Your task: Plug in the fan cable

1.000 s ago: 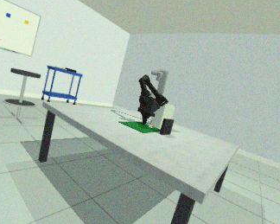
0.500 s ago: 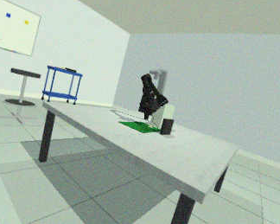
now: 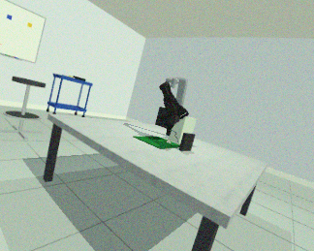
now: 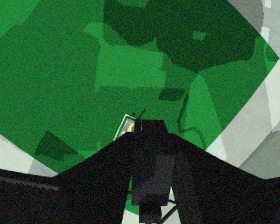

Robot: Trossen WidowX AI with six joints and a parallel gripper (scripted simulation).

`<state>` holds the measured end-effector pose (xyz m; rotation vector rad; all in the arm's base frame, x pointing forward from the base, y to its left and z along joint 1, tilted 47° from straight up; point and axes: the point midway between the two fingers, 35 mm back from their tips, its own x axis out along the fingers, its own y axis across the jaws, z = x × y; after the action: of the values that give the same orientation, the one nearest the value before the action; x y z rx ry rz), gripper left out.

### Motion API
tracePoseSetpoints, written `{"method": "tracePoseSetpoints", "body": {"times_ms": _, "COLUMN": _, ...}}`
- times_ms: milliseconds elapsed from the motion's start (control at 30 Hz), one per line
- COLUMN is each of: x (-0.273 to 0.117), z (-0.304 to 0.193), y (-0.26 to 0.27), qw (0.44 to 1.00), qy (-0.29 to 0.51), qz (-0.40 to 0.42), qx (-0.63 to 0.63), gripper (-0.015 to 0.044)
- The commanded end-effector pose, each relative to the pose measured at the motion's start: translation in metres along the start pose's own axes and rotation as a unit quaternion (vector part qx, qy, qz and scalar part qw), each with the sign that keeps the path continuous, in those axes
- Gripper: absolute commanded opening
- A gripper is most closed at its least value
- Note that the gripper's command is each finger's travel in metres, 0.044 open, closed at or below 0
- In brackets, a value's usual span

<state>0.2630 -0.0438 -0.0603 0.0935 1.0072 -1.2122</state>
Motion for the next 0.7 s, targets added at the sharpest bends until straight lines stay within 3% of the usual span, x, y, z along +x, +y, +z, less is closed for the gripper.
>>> {"method": "tracePoseSetpoints", "body": {"times_ms": 0, "x": 0.0, "z": -0.01, "y": 0.007, "qw": 0.998, "qy": 0.003, "qz": 0.001, "qx": 0.071, "gripper": 0.0}}
{"method": "tracePoseSetpoints", "body": {"times_ms": 267, "x": 0.001, "z": -0.027, "y": 0.015, "qw": 0.981, "qy": 0.001, "qz": 0.0, "qx": 0.193, "gripper": 0.0}}
{"method": "tracePoseSetpoints", "body": {"times_ms": 667, "x": 0.0, "z": -0.024, "y": 0.014, "qw": 0.98, "qy": 0.001, "qz": 0.0, "qx": 0.199, "gripper": 0.0}}
